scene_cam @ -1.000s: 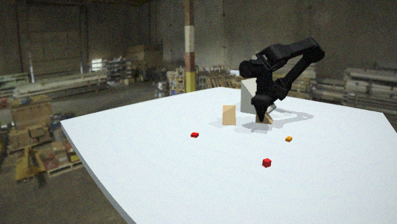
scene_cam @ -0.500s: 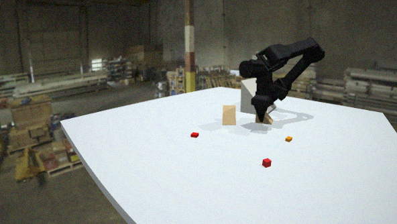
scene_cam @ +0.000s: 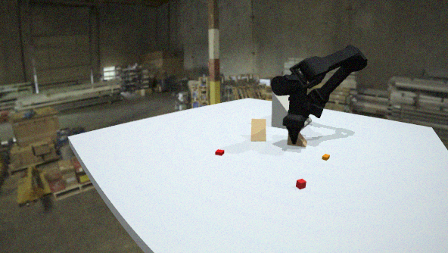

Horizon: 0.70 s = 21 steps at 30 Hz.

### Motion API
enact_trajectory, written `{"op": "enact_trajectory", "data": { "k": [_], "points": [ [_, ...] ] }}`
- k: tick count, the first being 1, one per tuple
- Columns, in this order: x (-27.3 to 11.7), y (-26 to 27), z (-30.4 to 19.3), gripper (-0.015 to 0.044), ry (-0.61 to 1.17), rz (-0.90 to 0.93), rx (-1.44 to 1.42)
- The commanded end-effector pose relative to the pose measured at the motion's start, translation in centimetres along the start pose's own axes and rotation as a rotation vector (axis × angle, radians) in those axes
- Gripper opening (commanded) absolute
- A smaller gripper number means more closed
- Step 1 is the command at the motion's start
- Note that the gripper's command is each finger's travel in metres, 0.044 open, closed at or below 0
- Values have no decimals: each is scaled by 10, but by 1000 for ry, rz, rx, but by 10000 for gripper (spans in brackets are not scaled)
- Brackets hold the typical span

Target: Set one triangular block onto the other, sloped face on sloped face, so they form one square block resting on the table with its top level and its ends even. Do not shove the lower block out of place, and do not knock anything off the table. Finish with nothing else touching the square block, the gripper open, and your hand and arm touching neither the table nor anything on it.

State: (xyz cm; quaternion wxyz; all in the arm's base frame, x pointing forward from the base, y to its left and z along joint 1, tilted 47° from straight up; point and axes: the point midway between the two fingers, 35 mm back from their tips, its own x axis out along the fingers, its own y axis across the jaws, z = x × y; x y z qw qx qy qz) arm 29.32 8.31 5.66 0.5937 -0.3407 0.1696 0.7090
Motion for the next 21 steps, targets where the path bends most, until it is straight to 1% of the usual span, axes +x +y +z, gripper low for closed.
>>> {"op": "enact_trajectory", "data": {
  "k": [1,6,21],
  "points": [
    [5,2,1,0,-6,4,6],
    [5,2,1,0,-6,4,6],
    [4,1,0,394,-1,2,0]
  ]
}}
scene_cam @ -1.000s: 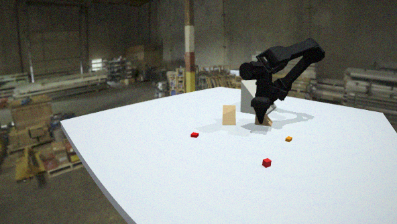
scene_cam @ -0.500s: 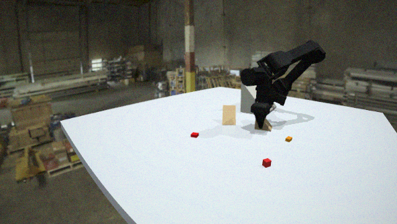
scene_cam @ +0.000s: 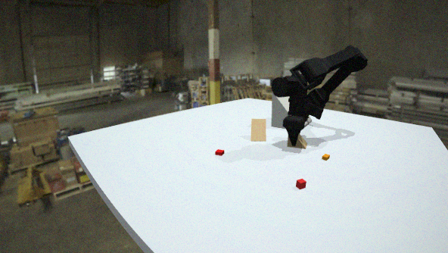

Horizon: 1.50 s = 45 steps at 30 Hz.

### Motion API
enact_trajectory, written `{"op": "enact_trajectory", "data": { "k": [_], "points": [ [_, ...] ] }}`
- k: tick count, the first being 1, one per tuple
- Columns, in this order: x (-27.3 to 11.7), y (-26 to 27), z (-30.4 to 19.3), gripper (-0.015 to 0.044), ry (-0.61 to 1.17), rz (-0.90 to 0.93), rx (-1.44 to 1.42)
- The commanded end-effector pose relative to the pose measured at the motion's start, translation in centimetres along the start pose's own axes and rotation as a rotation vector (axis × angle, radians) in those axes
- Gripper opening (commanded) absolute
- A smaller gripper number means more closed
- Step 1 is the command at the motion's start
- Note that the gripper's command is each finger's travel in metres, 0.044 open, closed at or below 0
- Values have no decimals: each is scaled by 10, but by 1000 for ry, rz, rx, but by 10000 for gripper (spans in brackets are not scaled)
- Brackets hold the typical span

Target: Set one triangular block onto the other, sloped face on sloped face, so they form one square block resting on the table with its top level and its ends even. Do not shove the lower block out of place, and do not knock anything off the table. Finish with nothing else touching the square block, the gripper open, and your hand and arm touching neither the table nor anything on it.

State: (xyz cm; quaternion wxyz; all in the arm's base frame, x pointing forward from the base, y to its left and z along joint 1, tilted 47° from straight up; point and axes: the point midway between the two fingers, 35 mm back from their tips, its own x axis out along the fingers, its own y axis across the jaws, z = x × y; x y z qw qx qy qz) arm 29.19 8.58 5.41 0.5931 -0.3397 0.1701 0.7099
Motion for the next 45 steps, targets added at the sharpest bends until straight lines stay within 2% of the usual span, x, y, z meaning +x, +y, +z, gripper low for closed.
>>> {"op": "enact_trajectory", "data": {
  "k": [1,2,9,13,15,25,32,45],
  "points": [
    [0,0,0,420,0,0,-1],
    [0,0,0,440,0,0,-1],
    [-2,0,0,440,0,0,-1],
    [-49,-1,-1,440,3,1,0],
    [-60,0,0,440,2,1,1],
    [-61,-3,-4,440,0,-17,4],
    [-92,2,-40,440,-214,-51,-31],
    [-83,0,-39,440,-232,-50,-29]
  ]
}}
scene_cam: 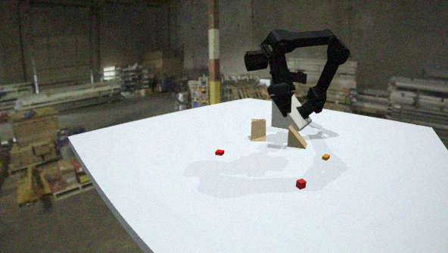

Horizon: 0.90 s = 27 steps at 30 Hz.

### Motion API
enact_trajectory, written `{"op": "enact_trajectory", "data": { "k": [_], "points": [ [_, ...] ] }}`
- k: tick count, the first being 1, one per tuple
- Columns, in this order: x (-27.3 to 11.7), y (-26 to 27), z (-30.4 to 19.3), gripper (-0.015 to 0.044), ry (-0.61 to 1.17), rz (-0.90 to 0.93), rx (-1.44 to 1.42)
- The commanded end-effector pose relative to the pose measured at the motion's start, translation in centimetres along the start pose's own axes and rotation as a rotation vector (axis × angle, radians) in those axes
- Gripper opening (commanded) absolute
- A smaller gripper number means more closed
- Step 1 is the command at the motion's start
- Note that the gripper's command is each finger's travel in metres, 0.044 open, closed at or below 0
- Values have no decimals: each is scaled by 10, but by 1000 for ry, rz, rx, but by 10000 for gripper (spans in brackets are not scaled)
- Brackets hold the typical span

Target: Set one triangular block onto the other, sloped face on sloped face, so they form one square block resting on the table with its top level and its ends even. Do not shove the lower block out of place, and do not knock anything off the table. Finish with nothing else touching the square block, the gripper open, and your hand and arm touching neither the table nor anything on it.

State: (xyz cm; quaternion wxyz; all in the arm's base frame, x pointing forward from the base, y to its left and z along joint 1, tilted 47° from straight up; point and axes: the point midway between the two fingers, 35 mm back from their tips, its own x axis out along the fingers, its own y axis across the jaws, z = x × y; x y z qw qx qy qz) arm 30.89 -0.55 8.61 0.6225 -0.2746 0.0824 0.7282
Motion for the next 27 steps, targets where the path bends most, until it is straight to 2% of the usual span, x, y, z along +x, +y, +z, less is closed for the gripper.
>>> {"op": "enact_trajectory", "data": {
  "k": [1,27],
  "points": [
    [9,0,0,440,-15,7,6],
    [51,-1,3,440,-67,26,23]
  ]
}}
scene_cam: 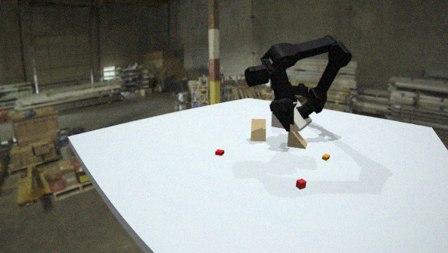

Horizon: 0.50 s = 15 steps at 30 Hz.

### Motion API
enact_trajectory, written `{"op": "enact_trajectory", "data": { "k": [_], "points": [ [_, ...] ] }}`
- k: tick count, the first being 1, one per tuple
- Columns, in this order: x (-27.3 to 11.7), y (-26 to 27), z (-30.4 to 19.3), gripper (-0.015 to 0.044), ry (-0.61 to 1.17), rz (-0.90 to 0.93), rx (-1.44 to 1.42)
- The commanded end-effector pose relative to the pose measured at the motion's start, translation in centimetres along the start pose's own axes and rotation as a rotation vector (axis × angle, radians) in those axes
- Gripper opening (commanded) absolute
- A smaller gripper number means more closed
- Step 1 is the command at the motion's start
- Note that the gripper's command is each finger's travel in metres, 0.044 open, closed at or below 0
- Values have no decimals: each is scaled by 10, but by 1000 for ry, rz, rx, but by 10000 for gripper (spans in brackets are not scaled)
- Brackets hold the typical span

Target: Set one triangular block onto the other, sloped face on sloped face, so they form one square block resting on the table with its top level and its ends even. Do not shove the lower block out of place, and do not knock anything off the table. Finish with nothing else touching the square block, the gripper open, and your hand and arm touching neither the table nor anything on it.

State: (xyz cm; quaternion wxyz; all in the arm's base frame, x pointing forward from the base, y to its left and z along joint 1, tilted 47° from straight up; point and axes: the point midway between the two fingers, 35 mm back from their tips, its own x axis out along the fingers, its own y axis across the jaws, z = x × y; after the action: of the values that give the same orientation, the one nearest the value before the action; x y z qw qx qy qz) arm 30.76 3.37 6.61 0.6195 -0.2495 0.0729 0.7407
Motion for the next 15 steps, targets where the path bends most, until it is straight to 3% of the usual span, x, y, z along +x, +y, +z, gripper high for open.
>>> {"op": "enact_trajectory", "data": {
  "k": [1,15],
  "points": [
    [9,1,1,440,-14,8,10],
    [31,3,2,440,-43,20,21]
  ]
}}
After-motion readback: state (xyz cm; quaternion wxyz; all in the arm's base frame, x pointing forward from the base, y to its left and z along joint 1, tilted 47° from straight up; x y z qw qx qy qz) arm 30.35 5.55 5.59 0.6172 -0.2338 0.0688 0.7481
